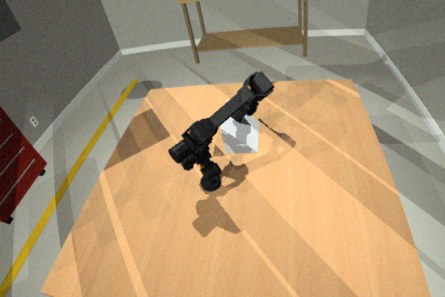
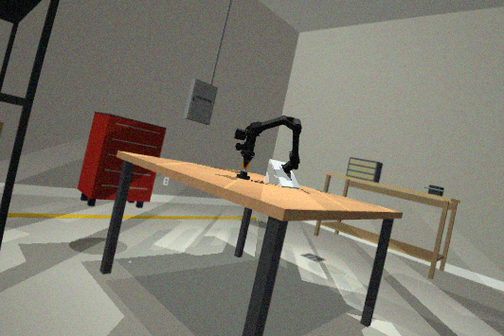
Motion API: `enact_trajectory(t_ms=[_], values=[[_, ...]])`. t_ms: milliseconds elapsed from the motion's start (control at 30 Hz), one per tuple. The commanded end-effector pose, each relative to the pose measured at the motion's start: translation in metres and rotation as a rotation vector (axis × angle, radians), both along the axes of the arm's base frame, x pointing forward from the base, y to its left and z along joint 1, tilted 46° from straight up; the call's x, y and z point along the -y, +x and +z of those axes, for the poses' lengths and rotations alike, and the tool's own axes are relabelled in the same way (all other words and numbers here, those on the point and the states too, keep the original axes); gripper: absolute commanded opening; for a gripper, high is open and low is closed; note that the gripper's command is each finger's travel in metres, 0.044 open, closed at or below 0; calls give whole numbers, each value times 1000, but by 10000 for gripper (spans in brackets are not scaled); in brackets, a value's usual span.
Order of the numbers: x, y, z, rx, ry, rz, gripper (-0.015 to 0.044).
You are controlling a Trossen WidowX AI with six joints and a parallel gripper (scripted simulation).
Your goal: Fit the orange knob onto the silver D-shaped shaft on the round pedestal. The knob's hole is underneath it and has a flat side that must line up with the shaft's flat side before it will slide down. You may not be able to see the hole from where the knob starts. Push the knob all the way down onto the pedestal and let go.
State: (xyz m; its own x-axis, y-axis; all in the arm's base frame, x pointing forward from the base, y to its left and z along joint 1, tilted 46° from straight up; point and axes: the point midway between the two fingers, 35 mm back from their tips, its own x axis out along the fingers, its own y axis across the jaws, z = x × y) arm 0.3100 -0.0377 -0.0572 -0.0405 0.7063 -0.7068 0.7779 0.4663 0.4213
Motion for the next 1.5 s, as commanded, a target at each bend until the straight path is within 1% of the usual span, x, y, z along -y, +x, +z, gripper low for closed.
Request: enact_trajectory(t_ms=[0,1467], values=[[1,1,-1,22,2,14,0],[0,-1,1,22,2,14,0]])
